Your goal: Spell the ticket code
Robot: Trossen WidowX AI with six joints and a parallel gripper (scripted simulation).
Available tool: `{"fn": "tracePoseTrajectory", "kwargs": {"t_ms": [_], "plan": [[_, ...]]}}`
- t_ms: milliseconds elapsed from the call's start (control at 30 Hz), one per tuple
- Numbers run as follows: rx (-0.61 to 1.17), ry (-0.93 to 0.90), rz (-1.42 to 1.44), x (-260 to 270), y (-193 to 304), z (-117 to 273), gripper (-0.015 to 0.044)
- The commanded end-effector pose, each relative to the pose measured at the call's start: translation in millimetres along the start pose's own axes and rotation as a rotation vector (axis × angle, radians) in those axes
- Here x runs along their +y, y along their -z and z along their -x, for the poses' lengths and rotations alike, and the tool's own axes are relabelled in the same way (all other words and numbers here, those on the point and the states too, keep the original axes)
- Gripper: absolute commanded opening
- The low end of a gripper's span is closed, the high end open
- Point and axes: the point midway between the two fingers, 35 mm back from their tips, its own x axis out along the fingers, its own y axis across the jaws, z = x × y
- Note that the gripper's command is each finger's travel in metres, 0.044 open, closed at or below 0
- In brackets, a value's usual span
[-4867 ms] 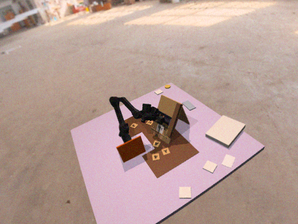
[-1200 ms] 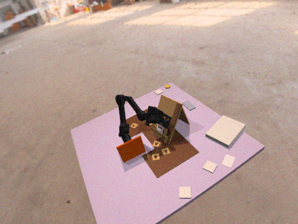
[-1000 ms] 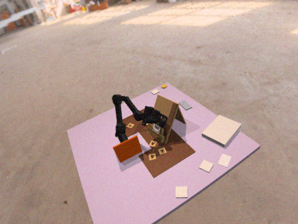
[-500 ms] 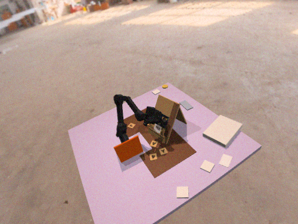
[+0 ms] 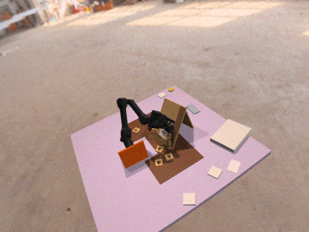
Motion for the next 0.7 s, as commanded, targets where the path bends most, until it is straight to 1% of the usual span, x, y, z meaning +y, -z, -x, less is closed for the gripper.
{"fn": "tracePoseTrajectory", "kwargs": {"t_ms": [0, 667], "plan": [[0.0, -0.004, 0.005, 1, -1, 4, 0.0295], [0.001, -0.004, 0.005, -2, 0, 19, 0.0295]]}}
